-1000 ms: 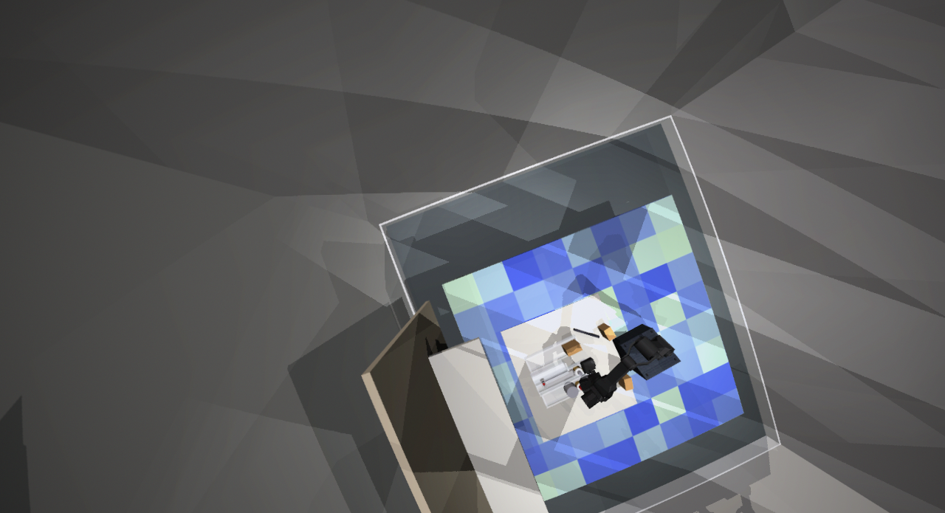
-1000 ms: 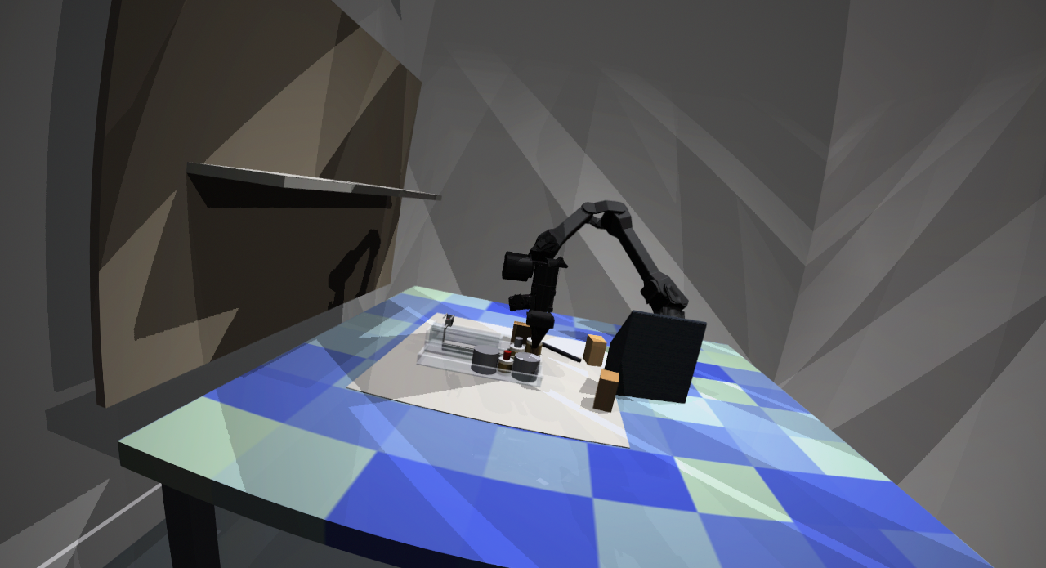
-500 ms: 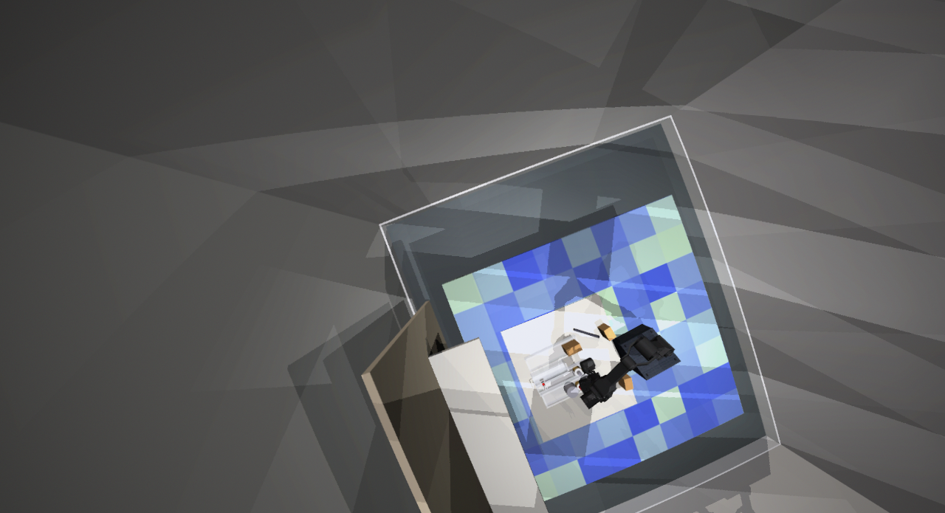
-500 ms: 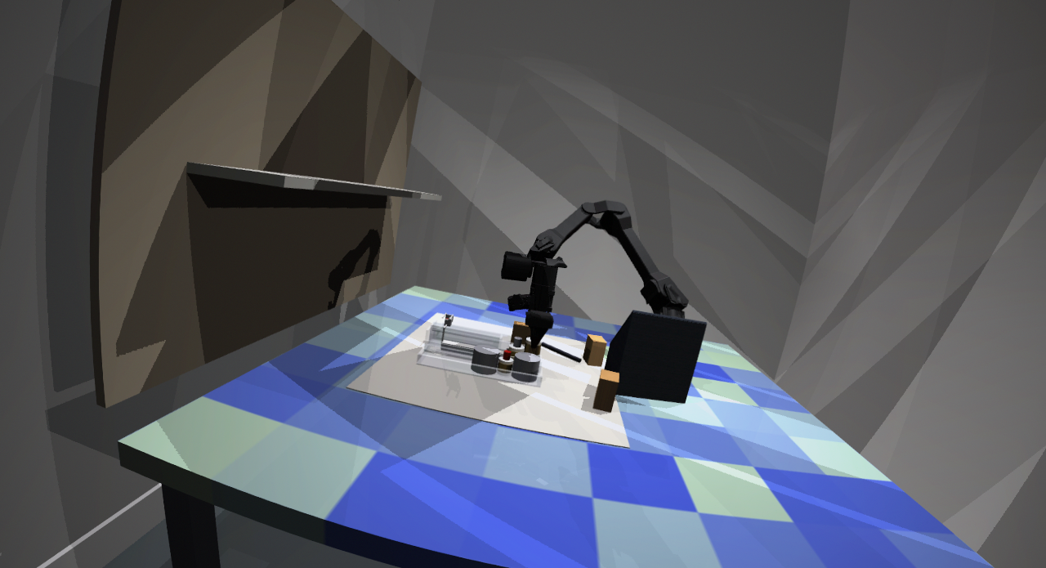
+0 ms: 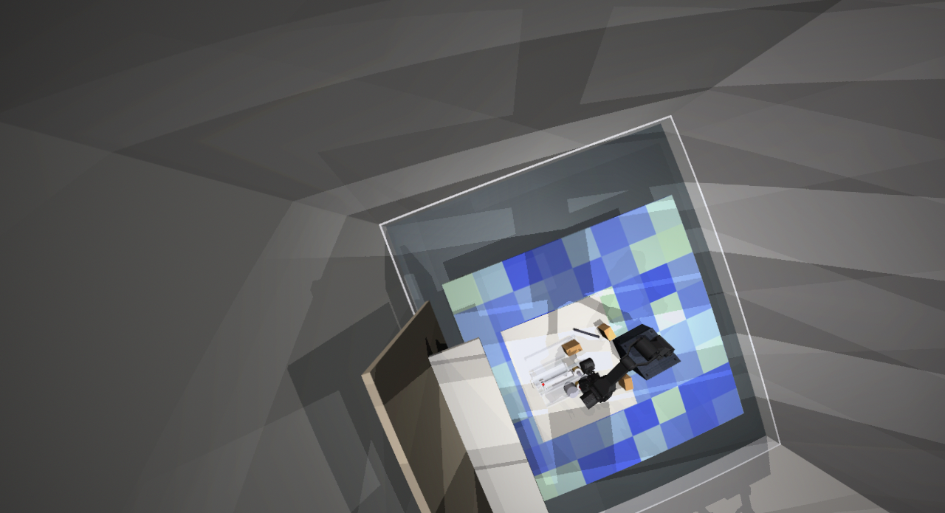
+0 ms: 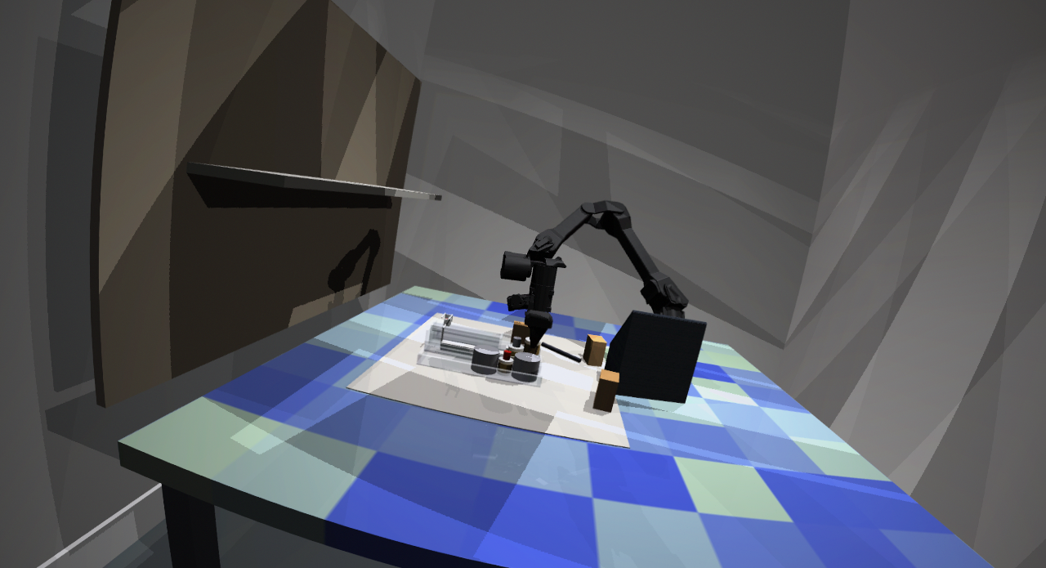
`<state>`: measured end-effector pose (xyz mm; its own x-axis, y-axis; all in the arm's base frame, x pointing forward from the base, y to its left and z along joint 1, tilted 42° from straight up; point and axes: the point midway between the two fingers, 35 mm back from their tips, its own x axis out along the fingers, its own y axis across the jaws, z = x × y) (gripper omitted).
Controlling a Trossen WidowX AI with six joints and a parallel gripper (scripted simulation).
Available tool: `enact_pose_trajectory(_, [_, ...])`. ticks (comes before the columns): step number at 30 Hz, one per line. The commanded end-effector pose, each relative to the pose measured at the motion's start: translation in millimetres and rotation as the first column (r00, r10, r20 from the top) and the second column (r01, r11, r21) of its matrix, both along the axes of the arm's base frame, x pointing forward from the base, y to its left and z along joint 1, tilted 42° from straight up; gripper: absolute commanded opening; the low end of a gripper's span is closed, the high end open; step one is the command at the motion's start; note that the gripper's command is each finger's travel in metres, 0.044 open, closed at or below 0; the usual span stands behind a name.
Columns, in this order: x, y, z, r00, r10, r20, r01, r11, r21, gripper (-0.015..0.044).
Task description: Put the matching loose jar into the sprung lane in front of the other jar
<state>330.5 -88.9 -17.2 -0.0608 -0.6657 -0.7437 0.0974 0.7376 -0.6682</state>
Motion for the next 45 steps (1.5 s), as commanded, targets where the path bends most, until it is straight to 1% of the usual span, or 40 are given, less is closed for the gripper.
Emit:
enact_pose_trajectory(1, [7.5,-1.0,2.5,1.000,0.006,0.022,-0.006,1.000,-0.006,0.0000])
enact_pose_trajectory(45, [6.3,-10.7,-8.3,1.000,0.006,0.022,-0.006,1.000,-0.006,0.0000])
